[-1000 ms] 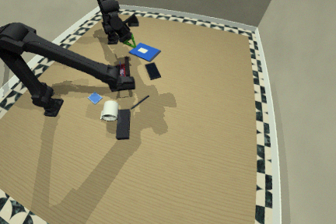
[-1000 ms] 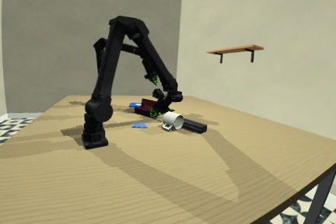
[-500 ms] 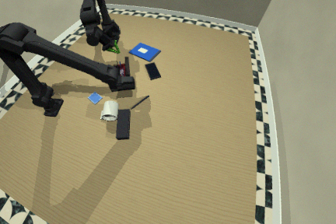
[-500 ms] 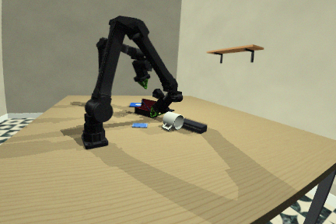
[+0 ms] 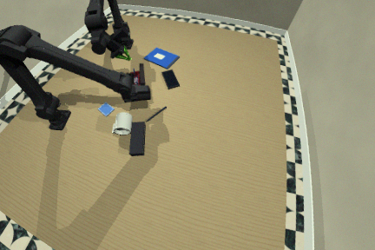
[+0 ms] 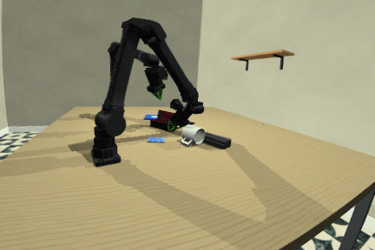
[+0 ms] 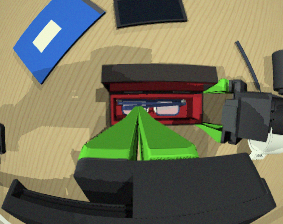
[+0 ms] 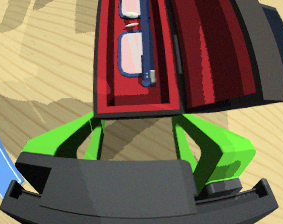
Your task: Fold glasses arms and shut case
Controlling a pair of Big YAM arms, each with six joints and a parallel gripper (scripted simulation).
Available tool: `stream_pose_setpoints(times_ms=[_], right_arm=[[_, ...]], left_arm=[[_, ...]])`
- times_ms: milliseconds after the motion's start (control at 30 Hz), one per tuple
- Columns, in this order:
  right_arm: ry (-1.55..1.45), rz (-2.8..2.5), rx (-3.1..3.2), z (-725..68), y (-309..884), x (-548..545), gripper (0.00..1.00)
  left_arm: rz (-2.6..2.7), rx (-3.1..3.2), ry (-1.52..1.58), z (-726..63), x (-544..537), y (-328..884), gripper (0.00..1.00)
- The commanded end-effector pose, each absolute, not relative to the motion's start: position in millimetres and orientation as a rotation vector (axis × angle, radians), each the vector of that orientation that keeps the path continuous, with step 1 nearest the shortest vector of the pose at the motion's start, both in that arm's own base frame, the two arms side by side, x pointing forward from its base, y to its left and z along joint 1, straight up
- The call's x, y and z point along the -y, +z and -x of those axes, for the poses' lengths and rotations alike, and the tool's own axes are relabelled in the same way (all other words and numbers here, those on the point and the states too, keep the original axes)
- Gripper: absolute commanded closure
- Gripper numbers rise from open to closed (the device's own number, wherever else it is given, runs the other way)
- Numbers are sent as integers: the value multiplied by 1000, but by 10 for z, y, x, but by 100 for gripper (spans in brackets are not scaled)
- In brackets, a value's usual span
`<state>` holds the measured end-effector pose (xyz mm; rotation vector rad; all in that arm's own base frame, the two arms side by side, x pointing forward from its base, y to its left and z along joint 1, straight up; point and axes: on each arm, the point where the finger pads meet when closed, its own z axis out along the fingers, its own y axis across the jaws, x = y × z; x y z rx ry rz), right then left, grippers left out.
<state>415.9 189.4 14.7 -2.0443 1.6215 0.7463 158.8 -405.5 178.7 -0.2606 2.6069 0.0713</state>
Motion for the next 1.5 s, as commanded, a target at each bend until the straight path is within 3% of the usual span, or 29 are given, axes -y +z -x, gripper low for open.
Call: stream_pose_setpoints(times_ms=[0, 1467], right_arm=[[729, 2034, -1637, -4169, 233, -1808, 43], [729, 2034, -1637, -4169, 233, -1808, 43]], left_arm=[[271, -2607, 57, -1640, 4063, 1831, 100], [294, -2606, 87, -1653, 4032, 1118, 100]])
